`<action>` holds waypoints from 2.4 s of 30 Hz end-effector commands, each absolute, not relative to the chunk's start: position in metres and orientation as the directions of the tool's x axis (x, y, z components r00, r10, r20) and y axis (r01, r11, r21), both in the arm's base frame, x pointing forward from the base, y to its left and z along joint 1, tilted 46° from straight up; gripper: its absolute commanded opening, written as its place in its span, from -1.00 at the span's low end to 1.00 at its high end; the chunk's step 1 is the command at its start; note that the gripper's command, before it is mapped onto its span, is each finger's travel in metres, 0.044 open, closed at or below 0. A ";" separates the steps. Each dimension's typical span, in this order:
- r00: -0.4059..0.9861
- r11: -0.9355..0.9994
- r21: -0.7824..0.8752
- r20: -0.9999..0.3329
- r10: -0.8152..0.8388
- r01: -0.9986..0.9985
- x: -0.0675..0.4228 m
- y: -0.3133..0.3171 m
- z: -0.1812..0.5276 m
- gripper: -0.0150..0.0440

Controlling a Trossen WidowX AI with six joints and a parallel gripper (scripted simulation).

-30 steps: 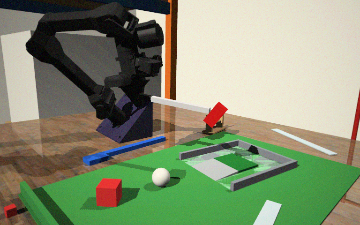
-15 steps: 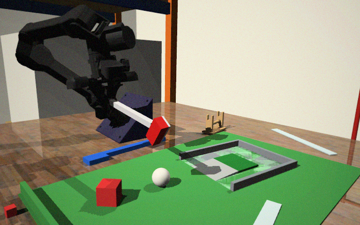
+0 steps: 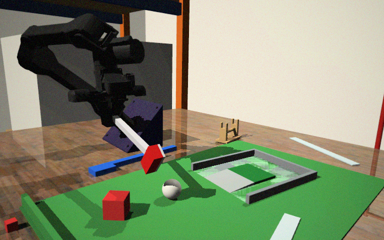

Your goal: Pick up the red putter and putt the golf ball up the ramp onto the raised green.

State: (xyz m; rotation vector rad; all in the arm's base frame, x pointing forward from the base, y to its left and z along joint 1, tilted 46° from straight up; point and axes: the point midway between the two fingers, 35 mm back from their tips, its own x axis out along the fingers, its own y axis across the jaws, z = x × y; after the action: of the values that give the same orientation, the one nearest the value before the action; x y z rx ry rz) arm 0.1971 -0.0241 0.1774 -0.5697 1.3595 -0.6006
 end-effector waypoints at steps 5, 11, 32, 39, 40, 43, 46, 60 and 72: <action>0.041 0.694 -0.714 -0.694 -0.719 0.094 0.200 -0.038 0.162 -0.49; 0.041 0.694 -0.713 -0.694 -0.719 0.094 0.200 -0.043 0.158 -0.49; 0.033 0.696 -0.713 -0.696 -0.717 0.091 0.200 -0.056 0.143 -0.49; 0.035 0.695 -0.713 -0.696 -0.718 0.092 0.200 -0.060 0.145 -0.49; 0.036 0.695 -0.713 -0.695 -0.718 0.093 0.200 -0.062 0.147 -0.49; 0.041 0.693 -0.714 -0.693 -0.720 0.095 0.200 -0.068 0.152 -0.49; 0.042 0.693 -0.715 -0.693 -0.720 0.095 0.199 -0.070 0.153 -0.49; 0.041 0.701 -0.707 -0.701 -0.712 0.093 0.213 0.004 0.079 -0.49; 0.042 0.698 -0.710 -0.698 -0.715 0.095 0.211 0.027 0.075 -0.49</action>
State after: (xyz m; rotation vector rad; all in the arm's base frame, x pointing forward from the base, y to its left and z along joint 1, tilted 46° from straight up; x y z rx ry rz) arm 0.2097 0.0179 0.0700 -0.5589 1.4074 -0.6748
